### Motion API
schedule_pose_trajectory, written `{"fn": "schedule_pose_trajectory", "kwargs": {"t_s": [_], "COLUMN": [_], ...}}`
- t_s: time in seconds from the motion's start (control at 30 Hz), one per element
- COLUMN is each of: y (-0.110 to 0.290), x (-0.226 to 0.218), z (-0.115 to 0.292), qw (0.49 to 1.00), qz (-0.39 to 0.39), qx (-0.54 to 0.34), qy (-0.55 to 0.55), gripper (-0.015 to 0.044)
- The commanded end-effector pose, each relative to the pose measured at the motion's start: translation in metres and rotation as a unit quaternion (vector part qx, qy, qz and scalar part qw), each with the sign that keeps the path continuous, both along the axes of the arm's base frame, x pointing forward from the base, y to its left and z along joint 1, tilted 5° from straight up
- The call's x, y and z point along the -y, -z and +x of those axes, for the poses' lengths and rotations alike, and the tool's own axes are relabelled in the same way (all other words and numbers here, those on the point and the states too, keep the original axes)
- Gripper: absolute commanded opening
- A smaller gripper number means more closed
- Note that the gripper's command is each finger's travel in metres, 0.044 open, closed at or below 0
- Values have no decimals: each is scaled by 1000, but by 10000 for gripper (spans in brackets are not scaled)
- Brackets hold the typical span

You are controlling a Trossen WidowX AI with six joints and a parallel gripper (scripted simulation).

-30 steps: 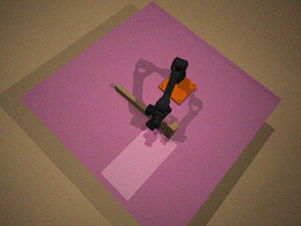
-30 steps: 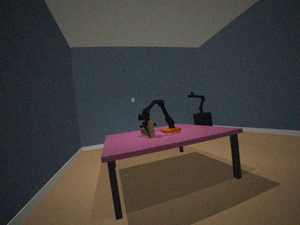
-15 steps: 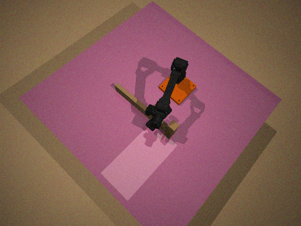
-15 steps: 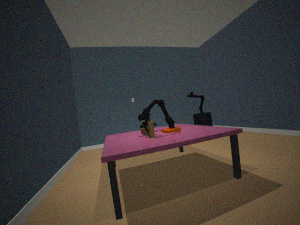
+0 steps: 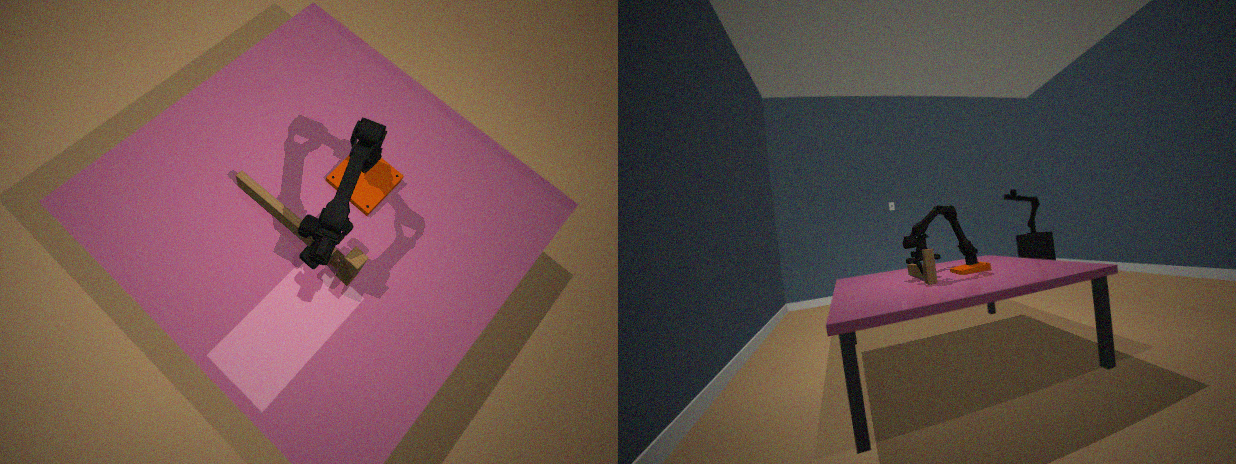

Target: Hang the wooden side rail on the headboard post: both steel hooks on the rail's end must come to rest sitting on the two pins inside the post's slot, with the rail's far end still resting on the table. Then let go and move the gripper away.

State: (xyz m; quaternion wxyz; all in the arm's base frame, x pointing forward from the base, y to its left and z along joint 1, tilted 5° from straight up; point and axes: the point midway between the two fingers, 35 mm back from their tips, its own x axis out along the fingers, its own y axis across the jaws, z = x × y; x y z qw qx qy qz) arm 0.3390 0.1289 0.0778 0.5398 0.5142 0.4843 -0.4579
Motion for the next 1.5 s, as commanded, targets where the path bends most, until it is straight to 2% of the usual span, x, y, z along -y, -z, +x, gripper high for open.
{"fn": "schedule_pose_trajectory", "kwargs": {"t_s": [0.0,1.47], "y": [-2,-3], "x": [-2,-6], "z": [1,0], "qw": [1000,1000], "qz": [2,3], "qx": [2,2], "qy": [1,1], "gripper": [0,0]}}
